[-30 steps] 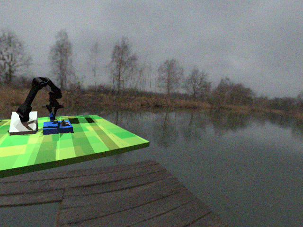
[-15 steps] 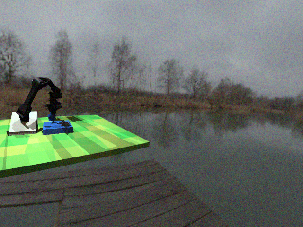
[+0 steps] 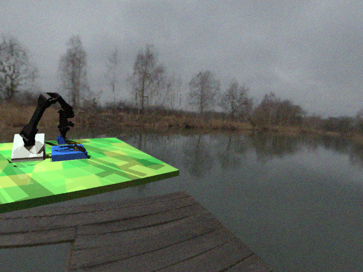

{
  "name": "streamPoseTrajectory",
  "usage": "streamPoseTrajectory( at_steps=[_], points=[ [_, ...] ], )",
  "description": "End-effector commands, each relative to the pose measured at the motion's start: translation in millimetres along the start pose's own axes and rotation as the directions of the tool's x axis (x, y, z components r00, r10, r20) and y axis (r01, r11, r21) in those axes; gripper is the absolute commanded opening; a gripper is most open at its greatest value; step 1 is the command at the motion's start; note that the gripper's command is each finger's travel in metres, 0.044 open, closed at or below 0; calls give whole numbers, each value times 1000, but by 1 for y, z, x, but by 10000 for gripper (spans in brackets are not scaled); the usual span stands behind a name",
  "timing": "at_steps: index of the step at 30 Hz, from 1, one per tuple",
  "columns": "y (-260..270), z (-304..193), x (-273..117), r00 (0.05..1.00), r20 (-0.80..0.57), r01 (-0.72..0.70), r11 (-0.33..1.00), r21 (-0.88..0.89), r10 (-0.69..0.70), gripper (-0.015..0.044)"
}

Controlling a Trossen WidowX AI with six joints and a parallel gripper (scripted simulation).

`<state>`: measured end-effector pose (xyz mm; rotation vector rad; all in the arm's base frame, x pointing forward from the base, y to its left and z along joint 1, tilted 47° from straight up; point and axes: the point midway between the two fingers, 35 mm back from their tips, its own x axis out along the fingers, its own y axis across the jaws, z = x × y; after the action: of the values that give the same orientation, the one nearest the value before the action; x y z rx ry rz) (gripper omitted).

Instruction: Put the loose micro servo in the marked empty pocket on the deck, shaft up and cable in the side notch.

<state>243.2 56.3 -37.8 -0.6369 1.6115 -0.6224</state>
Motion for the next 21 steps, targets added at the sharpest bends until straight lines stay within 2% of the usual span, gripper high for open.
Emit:
streamPoseTrajectory(
  at_steps=[1, 8, 21],
  points=[
    [1, 1, -1, 1000, 1, -5, 997, 82, 5, 0],
    [0, 8, -1, 1000, 2, -5, 997, 83, 5, 0],
    [-7, 59, -2, 1000, 4, -5, 996, 85, 5, 0]
  ],
)
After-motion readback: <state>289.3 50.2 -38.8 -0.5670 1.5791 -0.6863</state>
